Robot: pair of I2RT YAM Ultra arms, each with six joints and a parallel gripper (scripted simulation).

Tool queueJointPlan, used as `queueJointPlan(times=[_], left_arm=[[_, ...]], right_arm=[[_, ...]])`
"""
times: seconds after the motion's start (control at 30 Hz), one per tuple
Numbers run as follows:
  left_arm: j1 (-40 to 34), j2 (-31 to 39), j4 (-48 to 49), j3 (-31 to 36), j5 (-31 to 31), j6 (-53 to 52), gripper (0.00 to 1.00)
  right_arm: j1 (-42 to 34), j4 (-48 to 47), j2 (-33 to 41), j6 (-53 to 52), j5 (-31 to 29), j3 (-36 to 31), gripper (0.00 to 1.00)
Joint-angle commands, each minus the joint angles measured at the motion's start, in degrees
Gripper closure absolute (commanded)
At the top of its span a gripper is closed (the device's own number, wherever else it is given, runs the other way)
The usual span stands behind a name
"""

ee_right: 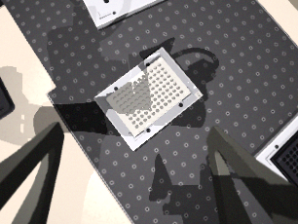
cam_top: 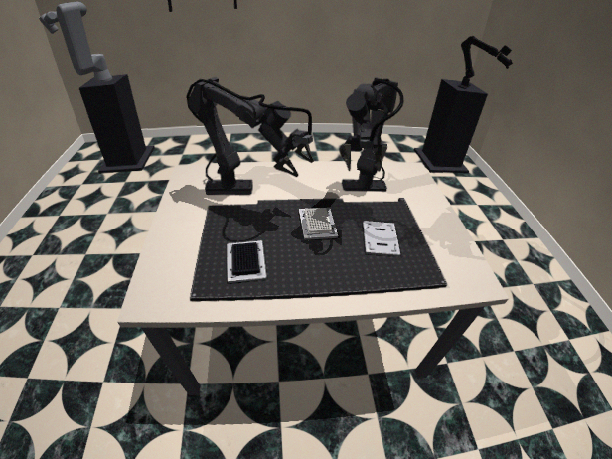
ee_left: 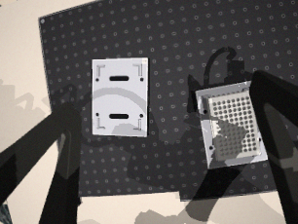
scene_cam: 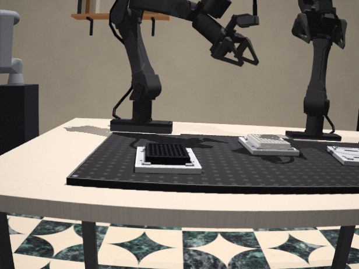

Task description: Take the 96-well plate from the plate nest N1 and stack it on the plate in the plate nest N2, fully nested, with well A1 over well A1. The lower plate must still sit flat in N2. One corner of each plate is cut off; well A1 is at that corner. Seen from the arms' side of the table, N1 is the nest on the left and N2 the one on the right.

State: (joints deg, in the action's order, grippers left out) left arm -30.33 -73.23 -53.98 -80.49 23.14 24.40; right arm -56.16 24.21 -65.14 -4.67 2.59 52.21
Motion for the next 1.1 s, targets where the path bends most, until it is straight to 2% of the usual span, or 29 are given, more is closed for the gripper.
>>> queueJointPlan(times=[0.0,0.1,0.13,0.37,0.6,0.83,1.07], left_arm=[[3.1,4.7,11.9,3.7,0.8,-9.4,0.00],[4.3,6.0,14.5,4.7,0.1,-11.3,0.00],[6.3,7.6,19.4,6.9,-2.2,-14.2,0.00],[16.5,14.1,36.4,14.1,-10.6,-23.0,0.00],[25.9,14.5,49.1,18.7,-19.6,-25.2,0.00],[29.7,13.2,54.3,20.4,-23.2,-24.8,0.00],[30.7,12.9,54.1,20.9,-23.1,-24.5,0.00]], right_arm=[[-0.6,-7.5,-4.1,0.1,-0.7,-0.9,0.00],[-0.6,-8.6,-5.7,0.1,-0.7,-1.1,0.00],[-0.7,-10.4,-7.8,0.1,-0.7,-0.5,0.00],[-0.8,-16.6,-17.4,0.1,-0.9,-3.0,0.00],[-0.9,-17.6,-22.0,0.0,-0.8,-2.9,0.00],[-0.9,-17.6,-21.6,0.0,-0.8,-3.0,0.00],[-0.9,-17.6,-21.6,0.0,-0.8,-3.0,0.00]])
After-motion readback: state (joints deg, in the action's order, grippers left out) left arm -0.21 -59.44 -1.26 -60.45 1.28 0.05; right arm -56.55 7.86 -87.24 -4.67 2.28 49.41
